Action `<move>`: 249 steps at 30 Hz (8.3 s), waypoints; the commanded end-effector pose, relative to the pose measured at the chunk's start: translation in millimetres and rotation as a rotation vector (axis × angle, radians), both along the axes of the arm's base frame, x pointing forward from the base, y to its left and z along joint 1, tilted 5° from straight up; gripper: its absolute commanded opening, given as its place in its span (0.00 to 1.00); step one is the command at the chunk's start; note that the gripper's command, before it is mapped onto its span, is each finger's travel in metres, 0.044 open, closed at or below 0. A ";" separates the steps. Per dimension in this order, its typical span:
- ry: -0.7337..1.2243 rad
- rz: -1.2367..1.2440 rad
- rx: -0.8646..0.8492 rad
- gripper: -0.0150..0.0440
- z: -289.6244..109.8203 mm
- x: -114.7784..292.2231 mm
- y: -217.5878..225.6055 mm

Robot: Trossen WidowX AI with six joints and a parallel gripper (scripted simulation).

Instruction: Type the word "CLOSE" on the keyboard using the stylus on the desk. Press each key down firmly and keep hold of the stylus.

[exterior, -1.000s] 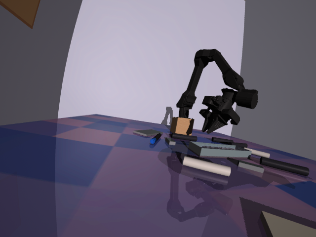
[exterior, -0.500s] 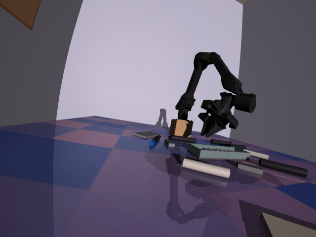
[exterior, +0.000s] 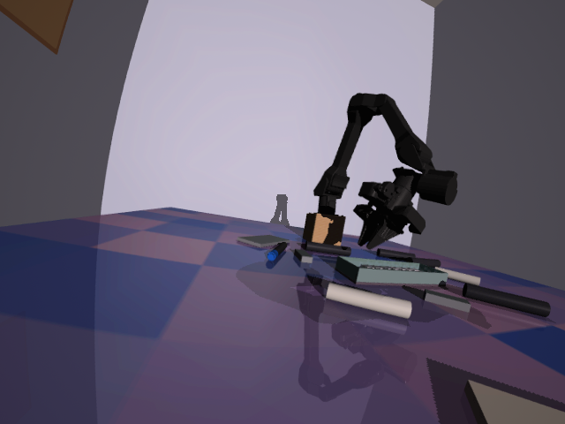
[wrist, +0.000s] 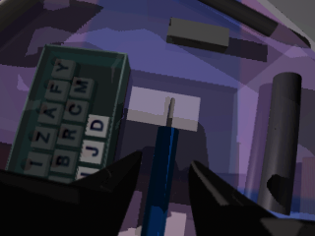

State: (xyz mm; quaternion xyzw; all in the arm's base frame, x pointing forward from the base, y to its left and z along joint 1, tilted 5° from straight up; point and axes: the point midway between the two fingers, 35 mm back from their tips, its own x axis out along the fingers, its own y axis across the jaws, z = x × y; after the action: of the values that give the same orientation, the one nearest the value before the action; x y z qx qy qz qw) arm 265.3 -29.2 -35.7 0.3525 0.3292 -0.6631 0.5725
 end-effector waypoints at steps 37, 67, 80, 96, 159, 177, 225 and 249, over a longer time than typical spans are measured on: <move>0.010 0.003 -0.006 0.51 -22.3 -2.6 -2.3; 0.010 0.003 -0.006 0.51 -37.3 -3.4 -3.0; 0.004 -0.001 -0.001 0.38 -36.2 -2.6 -2.1; 0.004 0.000 -0.001 0.25 -23.9 -1.1 -1.4; 1.271 1.408 -0.004 0.25 42.2 43.7 -18.4; 1.818 1.832 0.120 0.25 54.5 61.4 -21.9; 2.318 2.137 0.328 0.39 24.1 76.3 -25.1; 2.318 2.137 0.328 0.39 24.1 75.3 -25.6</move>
State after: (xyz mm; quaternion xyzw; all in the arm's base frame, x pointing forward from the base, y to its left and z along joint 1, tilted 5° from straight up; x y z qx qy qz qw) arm 341.1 -53.9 -10.9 0.6512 -0.7206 -0.1714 -0.1651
